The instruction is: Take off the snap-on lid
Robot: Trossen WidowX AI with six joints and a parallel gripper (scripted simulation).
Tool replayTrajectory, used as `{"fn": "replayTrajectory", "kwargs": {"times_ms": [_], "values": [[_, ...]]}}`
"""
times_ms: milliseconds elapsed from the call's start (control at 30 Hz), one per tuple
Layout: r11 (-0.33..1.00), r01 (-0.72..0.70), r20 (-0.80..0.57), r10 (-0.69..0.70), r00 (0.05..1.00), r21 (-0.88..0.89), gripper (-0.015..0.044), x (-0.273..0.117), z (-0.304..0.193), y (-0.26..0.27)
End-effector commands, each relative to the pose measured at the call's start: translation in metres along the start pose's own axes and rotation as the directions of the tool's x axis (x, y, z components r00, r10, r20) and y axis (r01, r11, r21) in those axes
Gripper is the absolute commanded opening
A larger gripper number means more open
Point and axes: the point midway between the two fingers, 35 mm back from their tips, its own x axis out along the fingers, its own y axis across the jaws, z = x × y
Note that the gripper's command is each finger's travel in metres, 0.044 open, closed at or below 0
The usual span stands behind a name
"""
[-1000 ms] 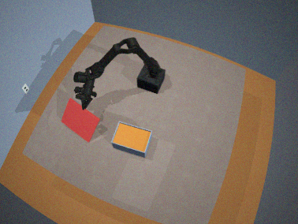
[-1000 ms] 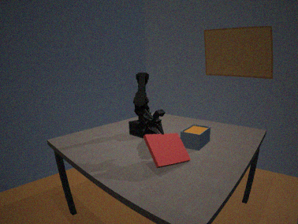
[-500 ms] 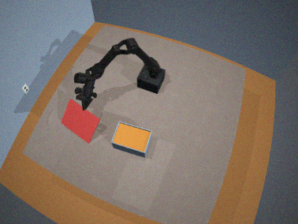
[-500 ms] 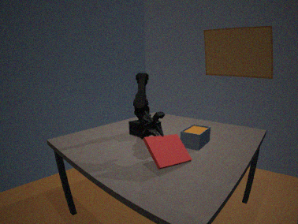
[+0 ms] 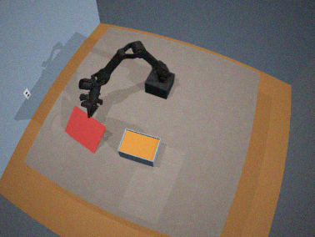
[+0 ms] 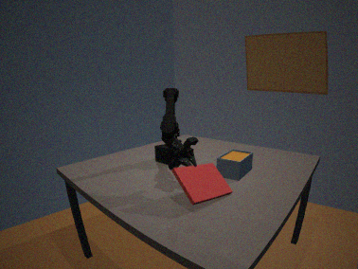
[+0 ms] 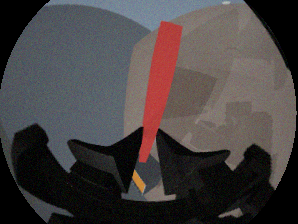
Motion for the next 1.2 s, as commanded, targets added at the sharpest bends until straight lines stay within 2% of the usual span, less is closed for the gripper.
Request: {"fn": "replayTrajectory", "kwargs": {"times_ms": [0, 1167], "values": [[1.000, 0.024, -0.021, -0.024, 0.999, 0.010, 0.0000, 0.011, -0.008, -0.013], [1.000, 0.024, -0.021, -0.024, 0.999, 0.011, 0.0000, 0.029, -0.008, -0.035]]}}
